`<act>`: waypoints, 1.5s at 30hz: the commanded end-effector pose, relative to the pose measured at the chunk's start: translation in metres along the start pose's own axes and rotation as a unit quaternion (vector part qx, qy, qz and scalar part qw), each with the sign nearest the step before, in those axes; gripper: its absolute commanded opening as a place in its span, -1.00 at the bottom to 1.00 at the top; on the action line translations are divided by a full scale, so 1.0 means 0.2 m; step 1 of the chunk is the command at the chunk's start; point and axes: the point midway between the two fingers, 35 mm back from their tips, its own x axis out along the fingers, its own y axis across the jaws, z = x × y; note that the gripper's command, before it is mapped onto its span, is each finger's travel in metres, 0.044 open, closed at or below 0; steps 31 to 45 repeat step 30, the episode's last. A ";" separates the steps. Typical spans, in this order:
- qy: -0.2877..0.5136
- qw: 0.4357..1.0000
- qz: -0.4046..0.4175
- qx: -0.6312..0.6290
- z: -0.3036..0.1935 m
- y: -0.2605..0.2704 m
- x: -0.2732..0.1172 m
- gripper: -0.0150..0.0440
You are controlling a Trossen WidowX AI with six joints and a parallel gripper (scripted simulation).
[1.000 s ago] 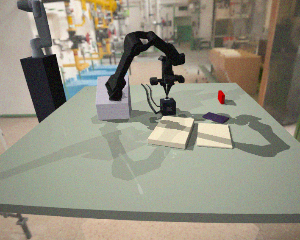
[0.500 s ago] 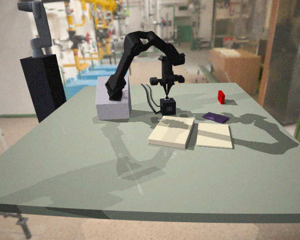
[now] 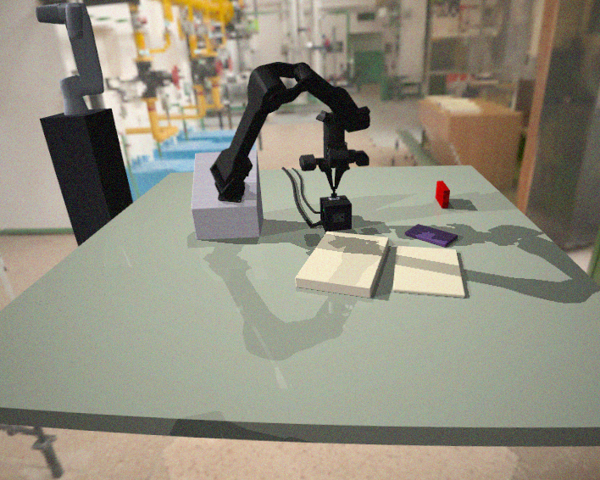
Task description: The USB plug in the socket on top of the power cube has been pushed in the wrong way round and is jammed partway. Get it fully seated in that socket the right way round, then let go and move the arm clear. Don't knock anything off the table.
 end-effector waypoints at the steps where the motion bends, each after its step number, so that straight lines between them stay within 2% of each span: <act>1: 0.000 1.000 0.000 0.000 0.00 0.00 0.00 -0.17; 45: 0.000 1.000 0.000 0.000 0.00 0.00 -0.06 -0.17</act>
